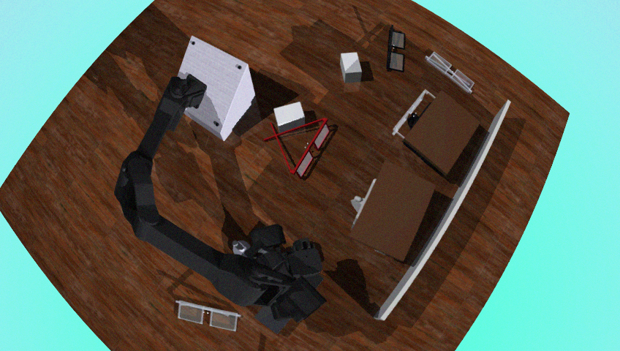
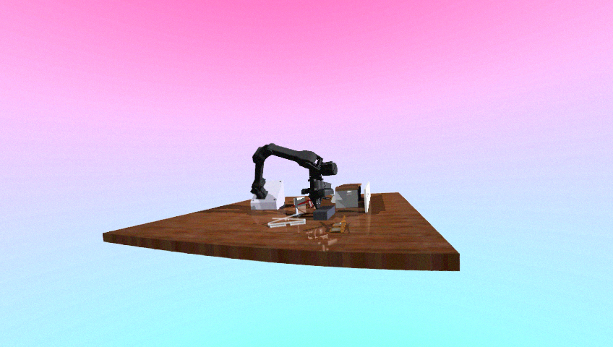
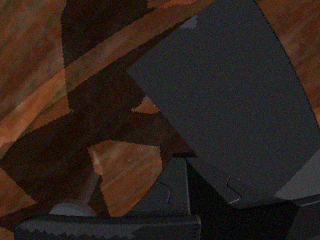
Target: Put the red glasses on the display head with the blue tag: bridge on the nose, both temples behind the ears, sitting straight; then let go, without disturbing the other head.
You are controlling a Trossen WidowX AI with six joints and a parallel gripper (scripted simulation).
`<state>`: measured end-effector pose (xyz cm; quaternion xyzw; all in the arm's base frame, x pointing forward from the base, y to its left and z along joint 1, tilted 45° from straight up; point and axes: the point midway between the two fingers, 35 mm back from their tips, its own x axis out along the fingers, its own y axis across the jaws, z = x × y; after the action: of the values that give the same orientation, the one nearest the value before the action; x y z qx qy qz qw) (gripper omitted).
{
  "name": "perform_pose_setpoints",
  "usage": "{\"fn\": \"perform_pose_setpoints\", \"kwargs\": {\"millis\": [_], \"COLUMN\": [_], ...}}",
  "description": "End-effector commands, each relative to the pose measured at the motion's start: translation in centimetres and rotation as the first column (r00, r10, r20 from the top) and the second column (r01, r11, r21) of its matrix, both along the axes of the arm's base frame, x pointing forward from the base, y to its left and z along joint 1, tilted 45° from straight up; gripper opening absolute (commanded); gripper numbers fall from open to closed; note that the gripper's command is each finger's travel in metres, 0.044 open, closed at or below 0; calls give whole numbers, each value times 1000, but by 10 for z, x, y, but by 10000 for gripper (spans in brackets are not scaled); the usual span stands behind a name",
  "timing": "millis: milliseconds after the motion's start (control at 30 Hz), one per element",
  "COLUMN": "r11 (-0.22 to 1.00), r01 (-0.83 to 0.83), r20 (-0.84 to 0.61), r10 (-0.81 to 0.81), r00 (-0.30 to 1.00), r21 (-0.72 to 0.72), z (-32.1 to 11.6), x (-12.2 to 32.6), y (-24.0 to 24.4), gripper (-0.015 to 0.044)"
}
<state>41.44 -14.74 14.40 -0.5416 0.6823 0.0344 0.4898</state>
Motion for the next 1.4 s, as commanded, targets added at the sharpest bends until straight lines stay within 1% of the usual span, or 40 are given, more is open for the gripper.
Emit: {"fn": "perform_pose_setpoints", "kwargs": {"millis": [0, 133, 333, 467, 500, 700, 733, 1133, 1200, 1267, 1367], "r11": [1000, 1000, 1000, 1000, 1000, 1000, 1000, 1000, 1000, 992, 957], "r01": [2, 2, 2, 2, -18, -18, -18, -18, 19, 118, 275], "r20": [-8, -8, -11, -11, -15, -15, -15, -15, 21, 119, 269], "r10": [-2, -2, -2, -2, 18, 18, 18, 18, -19, -122, -290], "r00": [1000, 1000, 1000, 1000, 1000, 1000, 1000, 1000, 1000, 985, 918], "r21": [-1, 1, 3, 3, 10, 10, 10, 10, 15, 37, 92], "z": [-2, 0, 15, 16, 12, 12, 12, 12, 9, -1, -17], "x": [2, -1, -38, -40, -34, -34, -34, -34, -34, -35, -39], "y": [-3, 3, 57, 59, 62, 62, 62, 62, 66, 76, 92], "gripper": [0, 0, 0, 0, 26, 184, 200, 200, 200, 200, 200]}}
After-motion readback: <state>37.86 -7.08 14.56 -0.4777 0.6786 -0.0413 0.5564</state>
